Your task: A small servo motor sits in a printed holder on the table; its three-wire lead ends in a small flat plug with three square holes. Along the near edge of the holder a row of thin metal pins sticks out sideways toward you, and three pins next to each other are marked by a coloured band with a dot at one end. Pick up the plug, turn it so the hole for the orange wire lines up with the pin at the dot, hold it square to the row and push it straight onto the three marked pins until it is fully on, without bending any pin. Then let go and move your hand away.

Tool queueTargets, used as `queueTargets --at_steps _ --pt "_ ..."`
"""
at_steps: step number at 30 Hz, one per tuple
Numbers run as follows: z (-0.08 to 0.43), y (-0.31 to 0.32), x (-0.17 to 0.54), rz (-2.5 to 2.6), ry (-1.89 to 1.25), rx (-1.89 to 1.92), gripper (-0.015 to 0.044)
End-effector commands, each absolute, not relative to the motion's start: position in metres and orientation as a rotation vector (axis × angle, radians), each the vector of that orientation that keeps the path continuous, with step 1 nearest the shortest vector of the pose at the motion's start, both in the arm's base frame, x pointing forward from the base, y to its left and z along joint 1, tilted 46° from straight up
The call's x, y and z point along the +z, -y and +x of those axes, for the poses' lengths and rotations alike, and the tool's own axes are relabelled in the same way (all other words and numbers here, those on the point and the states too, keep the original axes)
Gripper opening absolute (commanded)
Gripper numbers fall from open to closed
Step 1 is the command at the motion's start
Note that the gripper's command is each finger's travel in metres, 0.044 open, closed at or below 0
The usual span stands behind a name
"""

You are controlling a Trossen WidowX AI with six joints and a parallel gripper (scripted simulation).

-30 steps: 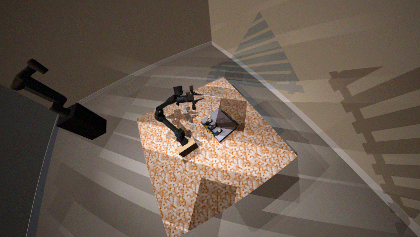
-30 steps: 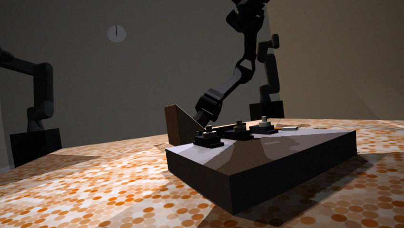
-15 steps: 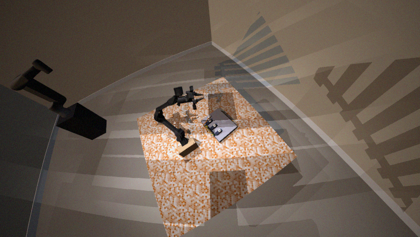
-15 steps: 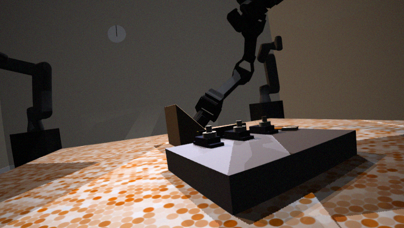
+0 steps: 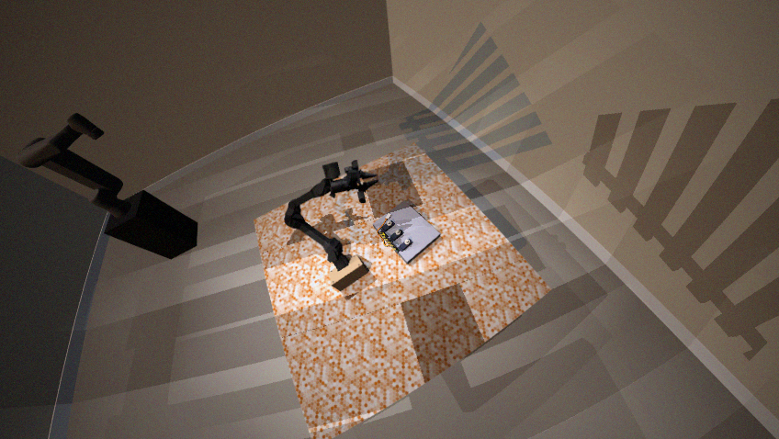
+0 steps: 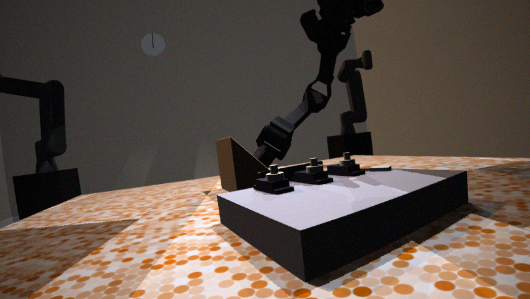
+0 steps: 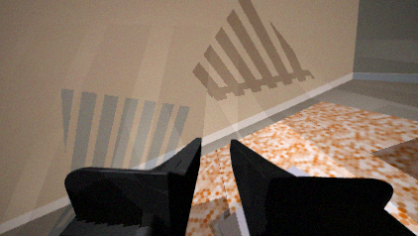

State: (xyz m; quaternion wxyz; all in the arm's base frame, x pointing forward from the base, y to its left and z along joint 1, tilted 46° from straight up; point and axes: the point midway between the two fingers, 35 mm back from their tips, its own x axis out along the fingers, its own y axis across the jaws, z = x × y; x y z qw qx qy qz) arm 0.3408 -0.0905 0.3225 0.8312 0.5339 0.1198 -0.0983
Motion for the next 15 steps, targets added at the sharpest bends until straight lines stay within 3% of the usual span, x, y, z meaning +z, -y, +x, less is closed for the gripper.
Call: queueTargets --at_steps 1,15 --pt "0.339 0.085 0.325 1.064 -0.236 -0.190 0.0115" --pt "0.339 0.072 0.325 0.890 -0.204 -0.142 0.0115"
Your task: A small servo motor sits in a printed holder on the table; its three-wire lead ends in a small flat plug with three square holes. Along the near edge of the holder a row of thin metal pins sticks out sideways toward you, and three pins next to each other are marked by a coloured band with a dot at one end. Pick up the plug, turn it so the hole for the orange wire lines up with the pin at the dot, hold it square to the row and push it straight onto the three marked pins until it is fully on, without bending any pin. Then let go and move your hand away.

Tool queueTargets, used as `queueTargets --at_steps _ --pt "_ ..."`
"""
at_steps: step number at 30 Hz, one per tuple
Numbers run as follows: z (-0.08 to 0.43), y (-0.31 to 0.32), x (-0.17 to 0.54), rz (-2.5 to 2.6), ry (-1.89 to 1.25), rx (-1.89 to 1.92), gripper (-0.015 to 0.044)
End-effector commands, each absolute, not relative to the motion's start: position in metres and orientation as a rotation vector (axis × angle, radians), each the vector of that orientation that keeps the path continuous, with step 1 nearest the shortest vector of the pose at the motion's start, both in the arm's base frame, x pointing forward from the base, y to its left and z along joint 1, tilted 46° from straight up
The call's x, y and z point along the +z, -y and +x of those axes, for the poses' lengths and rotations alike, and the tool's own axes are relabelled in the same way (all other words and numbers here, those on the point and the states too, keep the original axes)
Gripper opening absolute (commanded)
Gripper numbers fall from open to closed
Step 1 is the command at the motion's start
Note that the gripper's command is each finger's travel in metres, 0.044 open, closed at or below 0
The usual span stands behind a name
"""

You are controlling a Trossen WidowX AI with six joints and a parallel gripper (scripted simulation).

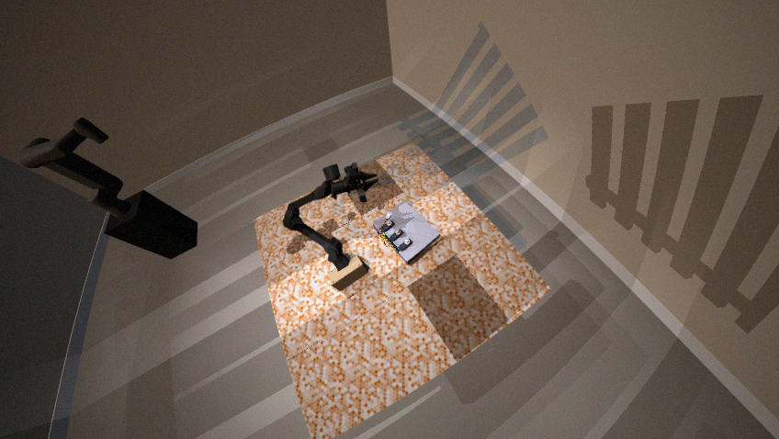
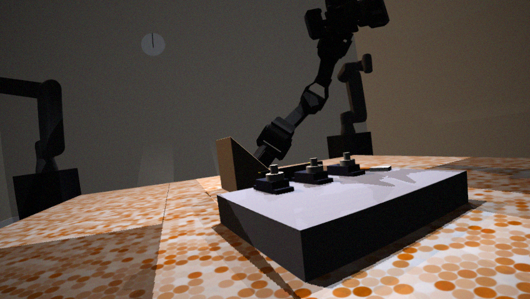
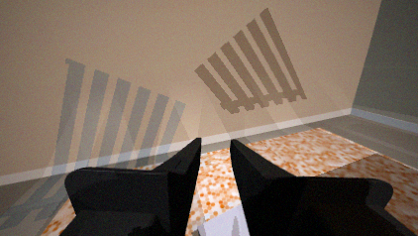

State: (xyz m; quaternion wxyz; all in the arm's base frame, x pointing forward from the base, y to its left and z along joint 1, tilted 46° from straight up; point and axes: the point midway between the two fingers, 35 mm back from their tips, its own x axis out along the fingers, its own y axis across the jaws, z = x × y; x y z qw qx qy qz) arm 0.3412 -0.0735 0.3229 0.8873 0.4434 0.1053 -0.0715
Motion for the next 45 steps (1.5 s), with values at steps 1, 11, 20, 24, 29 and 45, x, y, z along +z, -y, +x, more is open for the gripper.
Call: queueTargets --at_steps 1,11,20,24,29,45 --pt "0.339 0.071 0.325 0.879 -0.202 -0.139 0.0115" --pt "0.338 0.056 0.326 0.695 -0.160 -0.095 0.0115" --pt "0.334 0.040 0.327 0.504 -0.109 -0.057 0.0115" --pt "0.332 0.033 0.327 0.419 -0.084 -0.042 0.0115" --pt "0.329 0.026 0.327 0.321 -0.053 -0.028 0.0115" --pt "0.316 0.002 0.328 0.023 0.052 -0.001 0.0115"
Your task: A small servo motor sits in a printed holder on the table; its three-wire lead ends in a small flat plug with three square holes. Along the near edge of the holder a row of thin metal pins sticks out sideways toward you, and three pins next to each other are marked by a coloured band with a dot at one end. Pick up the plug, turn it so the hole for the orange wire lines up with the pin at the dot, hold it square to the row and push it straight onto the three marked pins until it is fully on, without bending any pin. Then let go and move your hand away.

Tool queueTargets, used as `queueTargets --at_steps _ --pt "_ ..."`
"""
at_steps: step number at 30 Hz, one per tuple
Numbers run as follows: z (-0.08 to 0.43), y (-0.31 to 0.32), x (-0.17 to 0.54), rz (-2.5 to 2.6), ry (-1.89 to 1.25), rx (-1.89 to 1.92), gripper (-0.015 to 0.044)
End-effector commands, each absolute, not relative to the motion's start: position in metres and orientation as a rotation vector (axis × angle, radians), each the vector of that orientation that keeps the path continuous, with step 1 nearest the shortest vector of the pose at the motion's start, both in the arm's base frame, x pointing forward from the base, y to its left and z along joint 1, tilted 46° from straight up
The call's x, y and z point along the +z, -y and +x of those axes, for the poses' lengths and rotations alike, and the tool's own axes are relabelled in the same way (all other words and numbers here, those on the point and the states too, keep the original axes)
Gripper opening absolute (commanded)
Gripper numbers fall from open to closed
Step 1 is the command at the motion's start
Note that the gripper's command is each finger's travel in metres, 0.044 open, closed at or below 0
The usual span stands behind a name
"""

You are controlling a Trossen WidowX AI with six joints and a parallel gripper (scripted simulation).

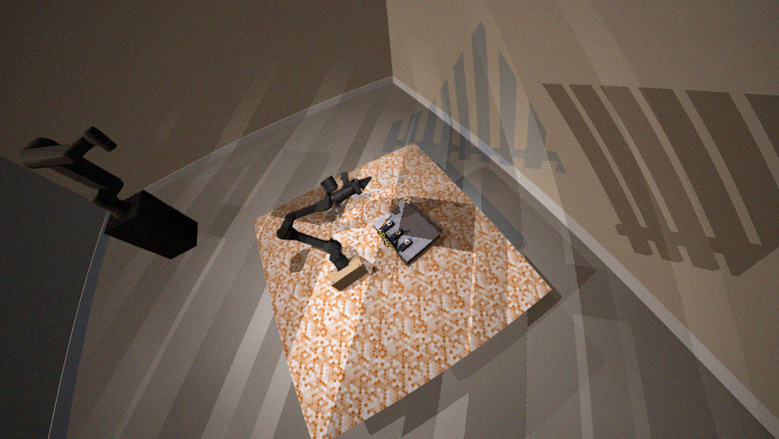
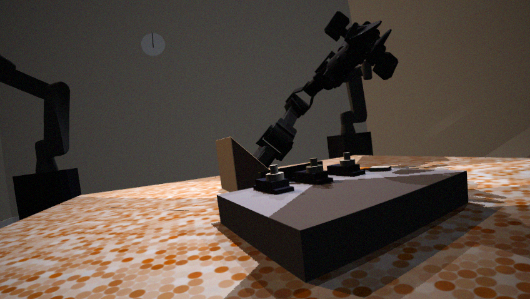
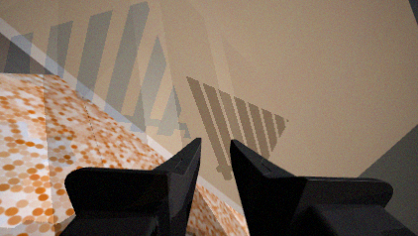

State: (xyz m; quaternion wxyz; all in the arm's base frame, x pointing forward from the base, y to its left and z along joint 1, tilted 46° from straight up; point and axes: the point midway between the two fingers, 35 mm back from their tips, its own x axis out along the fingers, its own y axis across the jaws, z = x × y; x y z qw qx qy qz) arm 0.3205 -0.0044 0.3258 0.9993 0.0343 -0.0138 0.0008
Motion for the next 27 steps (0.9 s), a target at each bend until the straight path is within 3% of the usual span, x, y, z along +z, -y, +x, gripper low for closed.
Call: queueTargets --at_steps 1,27 --pt "0.317 -0.001 0.325 0.022 0.044 0.007 0.0115" --pt "0.356 -0.020 0.268 0.535 -0.367 0.063 0.0115"
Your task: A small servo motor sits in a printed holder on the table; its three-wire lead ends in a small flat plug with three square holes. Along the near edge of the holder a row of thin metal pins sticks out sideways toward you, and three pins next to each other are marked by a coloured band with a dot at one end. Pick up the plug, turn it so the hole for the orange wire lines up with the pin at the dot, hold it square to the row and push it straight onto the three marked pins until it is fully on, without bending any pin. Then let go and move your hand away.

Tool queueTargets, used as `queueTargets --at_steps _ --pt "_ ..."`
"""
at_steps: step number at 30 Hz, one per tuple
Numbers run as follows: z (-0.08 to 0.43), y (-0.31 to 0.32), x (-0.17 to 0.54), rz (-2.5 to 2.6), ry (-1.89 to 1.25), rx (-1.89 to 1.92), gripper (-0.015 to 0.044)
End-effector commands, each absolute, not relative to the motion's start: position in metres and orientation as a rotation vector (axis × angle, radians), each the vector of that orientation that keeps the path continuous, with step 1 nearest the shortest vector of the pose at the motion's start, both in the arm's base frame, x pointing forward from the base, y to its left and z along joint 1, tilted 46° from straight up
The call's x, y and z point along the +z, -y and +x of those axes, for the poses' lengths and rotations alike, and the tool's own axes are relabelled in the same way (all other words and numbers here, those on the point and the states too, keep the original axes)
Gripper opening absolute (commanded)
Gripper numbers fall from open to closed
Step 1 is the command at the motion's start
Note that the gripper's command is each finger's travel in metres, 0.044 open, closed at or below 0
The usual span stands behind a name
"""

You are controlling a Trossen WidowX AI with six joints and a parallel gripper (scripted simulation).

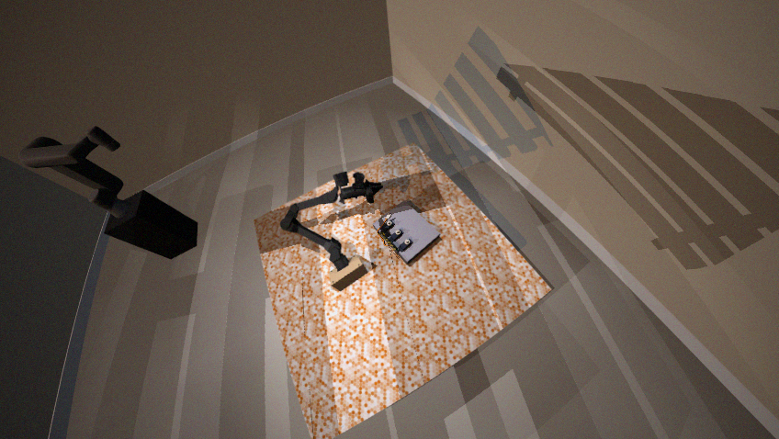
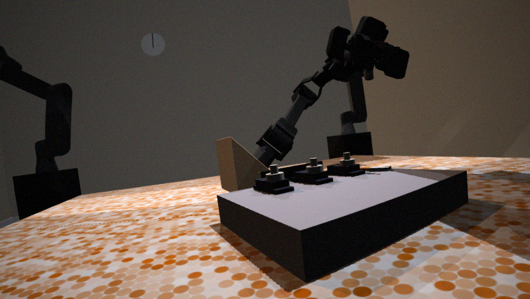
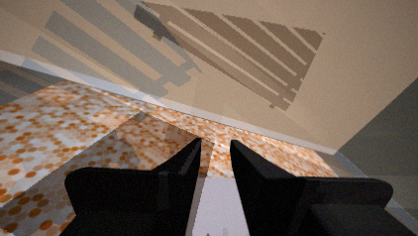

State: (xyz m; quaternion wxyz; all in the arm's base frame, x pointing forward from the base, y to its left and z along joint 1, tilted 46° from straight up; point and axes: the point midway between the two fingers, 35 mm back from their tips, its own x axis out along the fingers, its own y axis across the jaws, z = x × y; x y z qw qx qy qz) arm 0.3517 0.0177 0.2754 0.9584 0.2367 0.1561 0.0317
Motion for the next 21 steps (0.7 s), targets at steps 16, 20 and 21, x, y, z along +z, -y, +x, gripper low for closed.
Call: queueTargets --at_steps 16,20,21 --pt "0.367 -0.033 0.228 0.899 -0.659 -0.018 0.0115" --pt "0.368 -0.036 0.219 0.990 -0.732 -0.054 0.0115" --pt "0.369 -0.036 0.217 1.013 -0.750 -0.064 0.0115"
